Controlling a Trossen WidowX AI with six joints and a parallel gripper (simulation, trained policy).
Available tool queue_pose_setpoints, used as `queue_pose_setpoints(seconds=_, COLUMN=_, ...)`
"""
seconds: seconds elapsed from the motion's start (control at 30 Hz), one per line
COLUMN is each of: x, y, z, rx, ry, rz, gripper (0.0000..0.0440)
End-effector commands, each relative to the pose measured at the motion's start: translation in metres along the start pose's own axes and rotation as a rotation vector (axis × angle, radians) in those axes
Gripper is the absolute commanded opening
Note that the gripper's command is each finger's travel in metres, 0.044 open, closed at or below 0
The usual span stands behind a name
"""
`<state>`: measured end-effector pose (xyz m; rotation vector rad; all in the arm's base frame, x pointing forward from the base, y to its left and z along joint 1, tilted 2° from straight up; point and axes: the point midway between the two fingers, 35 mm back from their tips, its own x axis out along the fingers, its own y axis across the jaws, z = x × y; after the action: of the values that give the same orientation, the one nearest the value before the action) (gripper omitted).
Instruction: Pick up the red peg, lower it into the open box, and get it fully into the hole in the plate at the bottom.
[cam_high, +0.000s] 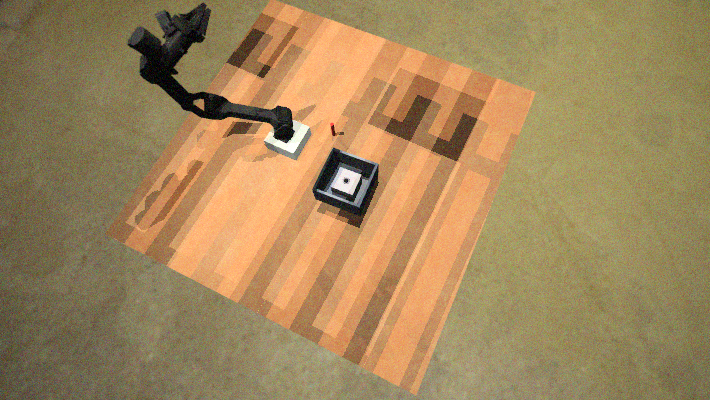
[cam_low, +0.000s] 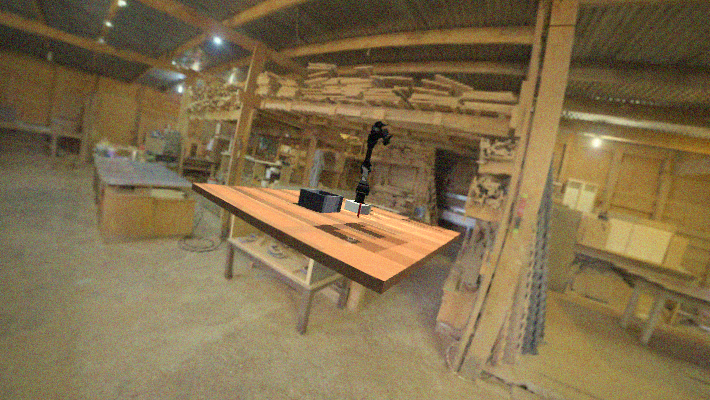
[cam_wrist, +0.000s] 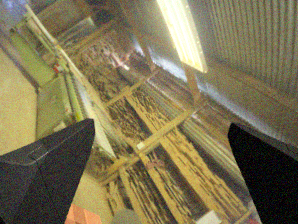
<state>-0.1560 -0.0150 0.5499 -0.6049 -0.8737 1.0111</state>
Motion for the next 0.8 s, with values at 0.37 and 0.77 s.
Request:
queue_pose_setpoints(seconds=0.37, x=0.046, y=-0.013, z=-0.061, rx=0.323, ry=0.247, rz=-0.068, gripper=0.044)
queue_pose_setpoints(seconds=0.77, x=0.084, y=-0.016, z=-0.137, rx=0.632, ry=0.511, rz=-0.156, gripper=0.044)
